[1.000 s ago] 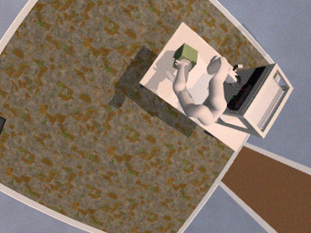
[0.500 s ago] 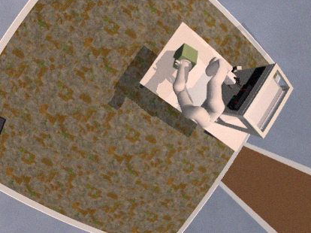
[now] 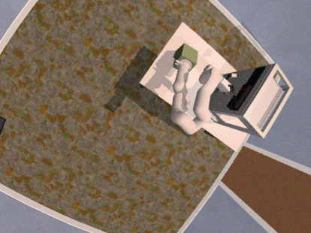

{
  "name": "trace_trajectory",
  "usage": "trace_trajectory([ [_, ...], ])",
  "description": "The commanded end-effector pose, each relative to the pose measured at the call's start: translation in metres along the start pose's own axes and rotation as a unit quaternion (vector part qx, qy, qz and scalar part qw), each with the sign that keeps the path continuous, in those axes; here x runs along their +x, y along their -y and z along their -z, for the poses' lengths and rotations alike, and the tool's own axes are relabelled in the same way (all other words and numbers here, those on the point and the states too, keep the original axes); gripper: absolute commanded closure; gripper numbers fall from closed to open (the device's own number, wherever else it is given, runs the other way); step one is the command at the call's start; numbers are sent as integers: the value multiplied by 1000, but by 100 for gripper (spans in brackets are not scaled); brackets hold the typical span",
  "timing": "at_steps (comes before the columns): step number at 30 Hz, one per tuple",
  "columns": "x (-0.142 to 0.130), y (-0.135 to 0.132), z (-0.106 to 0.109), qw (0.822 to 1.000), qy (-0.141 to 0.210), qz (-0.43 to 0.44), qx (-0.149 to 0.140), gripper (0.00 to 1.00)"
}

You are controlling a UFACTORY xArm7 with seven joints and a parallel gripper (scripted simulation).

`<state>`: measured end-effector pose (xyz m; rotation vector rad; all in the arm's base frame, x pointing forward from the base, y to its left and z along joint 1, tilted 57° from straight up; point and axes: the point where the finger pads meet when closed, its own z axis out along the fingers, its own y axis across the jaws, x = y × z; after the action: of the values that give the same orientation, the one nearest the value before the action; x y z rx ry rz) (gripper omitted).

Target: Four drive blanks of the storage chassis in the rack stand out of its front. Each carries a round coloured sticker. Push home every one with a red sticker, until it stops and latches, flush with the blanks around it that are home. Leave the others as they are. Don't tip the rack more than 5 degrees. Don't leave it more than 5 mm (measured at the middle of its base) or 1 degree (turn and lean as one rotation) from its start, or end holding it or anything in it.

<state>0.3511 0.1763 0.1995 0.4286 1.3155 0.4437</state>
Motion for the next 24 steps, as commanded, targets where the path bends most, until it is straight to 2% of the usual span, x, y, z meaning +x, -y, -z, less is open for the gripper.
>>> trace_trajectory([
  [1, -22, -1, -1, 1000, -5, -1, 0, 0],
  [11, -39, 1, -2, 1000, -5, -1, 0, 0],
  [24, -40, 1, -2, 1000, -5, -1, 0, 0],
])
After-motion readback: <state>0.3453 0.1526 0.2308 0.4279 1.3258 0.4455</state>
